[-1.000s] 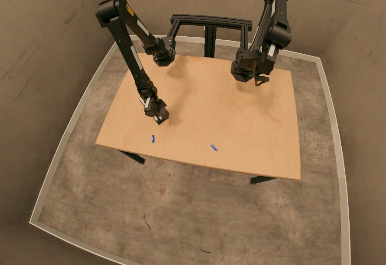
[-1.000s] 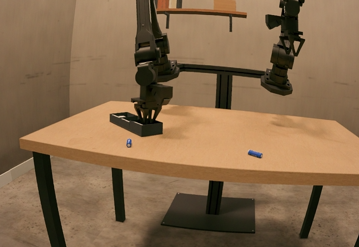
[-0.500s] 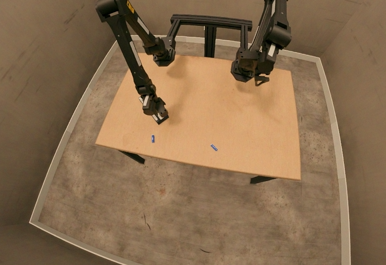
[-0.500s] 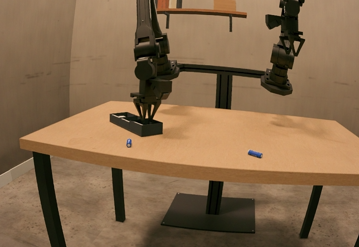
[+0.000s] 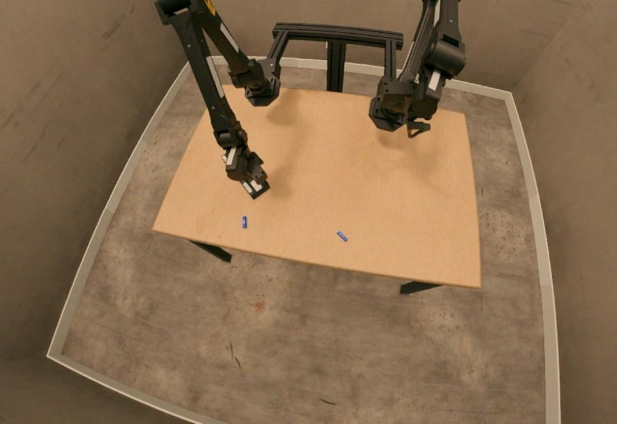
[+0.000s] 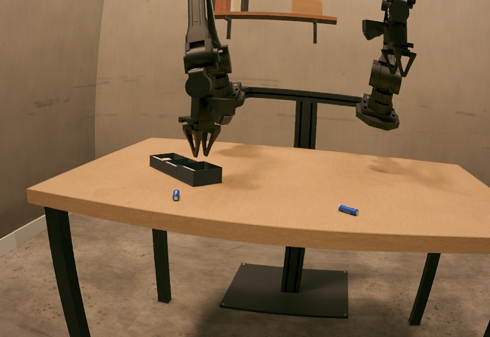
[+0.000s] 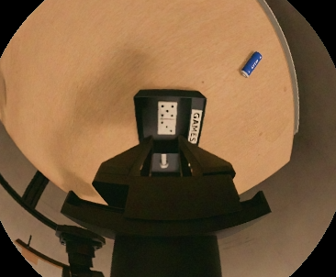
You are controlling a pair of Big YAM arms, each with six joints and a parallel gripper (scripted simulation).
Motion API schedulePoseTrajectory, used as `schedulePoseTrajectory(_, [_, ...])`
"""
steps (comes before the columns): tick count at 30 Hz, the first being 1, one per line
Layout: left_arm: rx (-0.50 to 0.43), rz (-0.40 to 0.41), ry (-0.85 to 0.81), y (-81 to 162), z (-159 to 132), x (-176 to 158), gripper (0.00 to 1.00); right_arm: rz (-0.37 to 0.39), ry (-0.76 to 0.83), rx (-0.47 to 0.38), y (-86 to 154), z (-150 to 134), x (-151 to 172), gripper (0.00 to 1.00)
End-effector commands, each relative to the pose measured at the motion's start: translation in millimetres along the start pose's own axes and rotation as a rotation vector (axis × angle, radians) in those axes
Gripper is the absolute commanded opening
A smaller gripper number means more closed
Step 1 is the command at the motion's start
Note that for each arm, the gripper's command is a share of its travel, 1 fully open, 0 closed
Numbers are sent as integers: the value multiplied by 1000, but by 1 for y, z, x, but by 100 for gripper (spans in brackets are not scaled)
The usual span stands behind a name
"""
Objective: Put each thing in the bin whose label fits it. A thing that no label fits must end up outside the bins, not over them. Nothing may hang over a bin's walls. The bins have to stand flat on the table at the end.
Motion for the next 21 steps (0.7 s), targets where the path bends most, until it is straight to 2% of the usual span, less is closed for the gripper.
schedulePoseTrajectory(1, [-11, 70, 9, 30, -5, 7, 100, -10, -2, -19, 10, 10, -1, 31])
schedulePoseTrajectory(21, [-11, 70, 9, 30, -5, 7, 100, -1, 1, -5, 0, 8, 4, 31])
Point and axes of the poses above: on each arm, the point where the finger pads meet when closed, its own y axis back along the fingers, its own x axis across the jaws, z = x × y, the point moved 10 cm from there along y, back along the fingers, and after that the axes turned 9 degrees about -y, right-handed, at the moved point
